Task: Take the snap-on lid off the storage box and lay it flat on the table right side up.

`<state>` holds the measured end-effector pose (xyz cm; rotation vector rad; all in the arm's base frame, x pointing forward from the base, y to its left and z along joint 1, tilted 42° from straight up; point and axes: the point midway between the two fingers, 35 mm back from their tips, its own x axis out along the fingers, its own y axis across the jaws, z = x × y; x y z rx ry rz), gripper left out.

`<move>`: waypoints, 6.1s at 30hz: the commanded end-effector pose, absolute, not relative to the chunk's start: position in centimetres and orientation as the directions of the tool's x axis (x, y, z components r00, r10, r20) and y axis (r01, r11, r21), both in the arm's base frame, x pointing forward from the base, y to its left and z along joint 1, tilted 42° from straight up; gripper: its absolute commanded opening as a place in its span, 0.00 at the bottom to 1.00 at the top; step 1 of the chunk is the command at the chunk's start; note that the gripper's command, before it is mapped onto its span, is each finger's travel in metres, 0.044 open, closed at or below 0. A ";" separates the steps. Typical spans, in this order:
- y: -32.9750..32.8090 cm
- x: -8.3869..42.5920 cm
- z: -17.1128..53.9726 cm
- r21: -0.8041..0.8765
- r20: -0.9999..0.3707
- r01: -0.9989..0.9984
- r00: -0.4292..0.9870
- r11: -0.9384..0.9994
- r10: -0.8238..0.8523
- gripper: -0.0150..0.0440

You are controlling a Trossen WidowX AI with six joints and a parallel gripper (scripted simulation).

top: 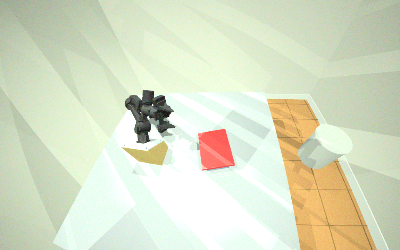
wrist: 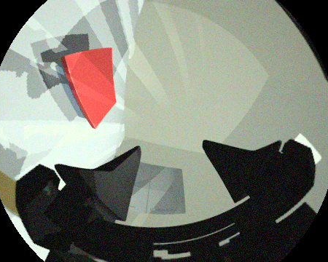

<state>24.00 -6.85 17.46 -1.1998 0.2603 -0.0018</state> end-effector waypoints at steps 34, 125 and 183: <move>-2.4 29.6 5.6 0.703 -0.338 0.650 0.661 -0.287 0.670 0.65; 6.8 33.6 -1.6 0.703 -0.331 0.649 0.662 -0.292 0.673 0.47; 6.2 33.6 -0.8 0.706 -0.329 0.647 0.661 -0.289 0.674 0.25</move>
